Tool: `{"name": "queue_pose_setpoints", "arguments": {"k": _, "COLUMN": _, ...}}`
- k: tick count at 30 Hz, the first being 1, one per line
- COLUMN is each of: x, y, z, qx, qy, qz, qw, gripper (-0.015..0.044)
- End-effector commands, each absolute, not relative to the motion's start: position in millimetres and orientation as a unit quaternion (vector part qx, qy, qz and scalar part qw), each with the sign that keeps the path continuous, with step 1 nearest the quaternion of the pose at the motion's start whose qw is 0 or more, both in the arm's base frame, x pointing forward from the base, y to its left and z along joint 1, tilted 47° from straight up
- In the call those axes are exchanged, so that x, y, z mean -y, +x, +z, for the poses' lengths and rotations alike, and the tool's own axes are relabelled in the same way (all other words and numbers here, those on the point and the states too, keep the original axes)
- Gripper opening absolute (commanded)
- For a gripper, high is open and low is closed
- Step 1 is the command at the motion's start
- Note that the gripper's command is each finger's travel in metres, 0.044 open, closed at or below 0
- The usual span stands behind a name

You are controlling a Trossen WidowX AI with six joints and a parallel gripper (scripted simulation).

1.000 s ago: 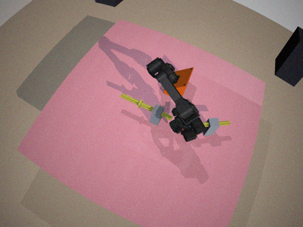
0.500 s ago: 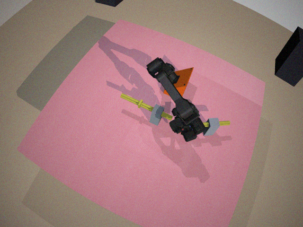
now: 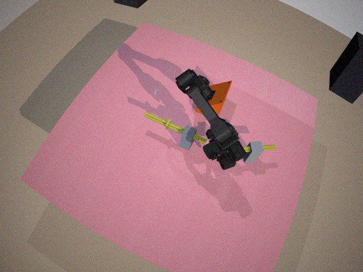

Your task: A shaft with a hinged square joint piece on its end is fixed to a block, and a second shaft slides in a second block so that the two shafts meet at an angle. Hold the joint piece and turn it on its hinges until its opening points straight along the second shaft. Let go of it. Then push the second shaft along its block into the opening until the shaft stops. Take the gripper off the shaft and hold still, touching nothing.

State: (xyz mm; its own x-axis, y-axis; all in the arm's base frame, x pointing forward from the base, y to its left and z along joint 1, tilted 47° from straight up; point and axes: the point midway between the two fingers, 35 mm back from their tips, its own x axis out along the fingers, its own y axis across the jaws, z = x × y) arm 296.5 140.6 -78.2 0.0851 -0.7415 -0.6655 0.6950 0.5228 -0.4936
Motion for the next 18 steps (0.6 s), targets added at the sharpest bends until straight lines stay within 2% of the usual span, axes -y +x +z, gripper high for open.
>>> {"name": "queue_pose_setpoints", "arguments": {"k": 1, "x": -140.6, "y": 296.5, "z": -78.2, "qx": -0.468, "qy": -0.025, "qz": -0.488, "qw": 0.736, "gripper": 0.0147}}
{"name": "queue_pose_setpoints", "arguments": {"k": 6, "x": -140.6, "y": 296.5, "z": -78.2, "qx": -0.468, "qy": -0.025, "qz": -0.488, "qw": 0.736, "gripper": 0.0147}}
{"name": "queue_pose_setpoints", "arguments": {"k": 12, "x": -140.6, "y": 296.5, "z": -78.2, "qx": -0.468, "qy": -0.025, "qz": -0.488, "qw": 0.736, "gripper": 0.0000}}
{"name": "queue_pose_setpoints", "arguments": {"k": 18, "x": -140.3, "y": 296.1, "z": -78.1, "qx": -0.466, "qy": -0.020, "qz": -0.491, "qw": 0.736, "gripper": 0.0000}}
